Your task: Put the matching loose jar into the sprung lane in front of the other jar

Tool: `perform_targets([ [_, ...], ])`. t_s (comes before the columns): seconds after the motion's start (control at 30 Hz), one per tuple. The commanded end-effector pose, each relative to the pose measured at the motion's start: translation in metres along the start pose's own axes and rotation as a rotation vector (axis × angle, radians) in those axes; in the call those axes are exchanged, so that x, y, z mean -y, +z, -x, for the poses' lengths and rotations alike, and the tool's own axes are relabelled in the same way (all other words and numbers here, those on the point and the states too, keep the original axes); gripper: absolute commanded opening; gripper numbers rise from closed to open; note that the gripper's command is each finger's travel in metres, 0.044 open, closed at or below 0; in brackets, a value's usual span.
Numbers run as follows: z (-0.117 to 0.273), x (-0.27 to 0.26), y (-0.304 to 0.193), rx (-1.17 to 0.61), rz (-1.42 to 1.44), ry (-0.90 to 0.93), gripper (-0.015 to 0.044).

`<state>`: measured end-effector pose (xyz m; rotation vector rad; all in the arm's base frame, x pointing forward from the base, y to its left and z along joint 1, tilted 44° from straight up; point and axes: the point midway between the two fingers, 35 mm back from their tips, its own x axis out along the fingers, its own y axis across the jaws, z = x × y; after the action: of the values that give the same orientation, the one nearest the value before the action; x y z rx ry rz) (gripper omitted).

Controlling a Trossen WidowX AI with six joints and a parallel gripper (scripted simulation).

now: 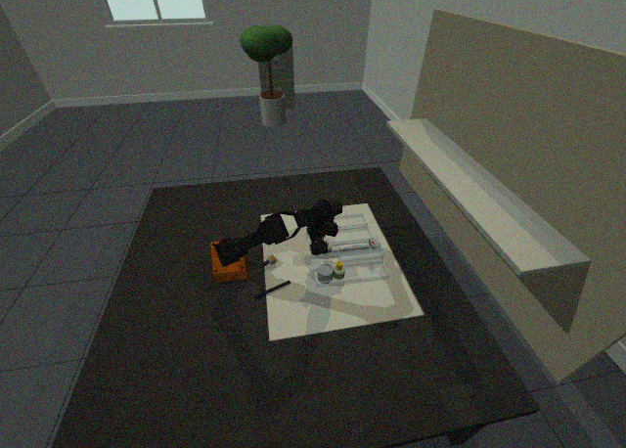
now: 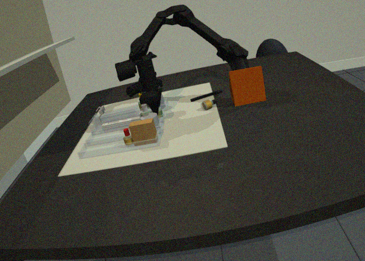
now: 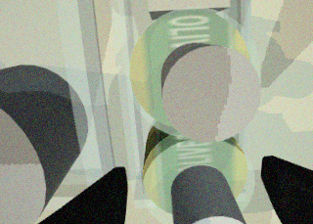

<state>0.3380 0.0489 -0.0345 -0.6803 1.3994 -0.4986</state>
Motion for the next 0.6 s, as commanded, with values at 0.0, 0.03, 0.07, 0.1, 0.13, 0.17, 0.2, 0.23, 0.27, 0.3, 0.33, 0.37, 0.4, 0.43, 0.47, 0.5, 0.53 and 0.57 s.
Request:
perform_targets([
  [0.0,0.010,-0.001,0.001,0.005,-0.005,0.003,0.0288],
  [0.03,0.014,-0.001,0.001,0.005,-0.005,0.003,0.0288],
  [0.07,0.017,-0.001,0.001,0.005,-0.005,0.003,0.0288],
  [0.1,0.018,-0.001,0.001,0.005,-0.005,0.003,0.0288],
  [0.13,0.018,-0.001,0.001,0.005,-0.005,0.003,0.0288],
  [0.17,0.018,-0.001,0.001,0.005,-0.005,0.003,0.0288],
  [0.2,0.018,-0.001,0.001,0.005,-0.005,0.003,0.0288],
  [0.23,0.018,-0.001,0.001,0.005,-0.005,0.004,0.0288],
  [0.27,0.018,-0.001,0.000,0.005,-0.005,0.004,0.0288],
  [0.3,0.018,-0.001,-0.002,0.005,-0.005,0.004,0.0288],
  [0.33,0.018,-0.001,-0.004,0.005,-0.005,0.004,0.0288],
  [0.37,0.019,-0.001,-0.007,0.005,-0.004,0.004,0.0288],
  [0.4,0.019,-0.002,-0.010,0.005,-0.004,0.004,0.0288],
  [0.43,0.019,-0.002,-0.013,0.004,-0.004,0.004,0.0288],
  [0.47,0.019,-0.002,-0.016,0.004,-0.004,0.004,0.0288],
  [0.5,0.019,-0.002,-0.020,0.004,-0.004,0.005,0.0288],
  [0.53,0.019,-0.003,-0.023,0.004,-0.004,0.005,0.0288],
  [0.57,0.019,-0.003,-0.027,0.004,-0.003,0.005,0.0288],
])
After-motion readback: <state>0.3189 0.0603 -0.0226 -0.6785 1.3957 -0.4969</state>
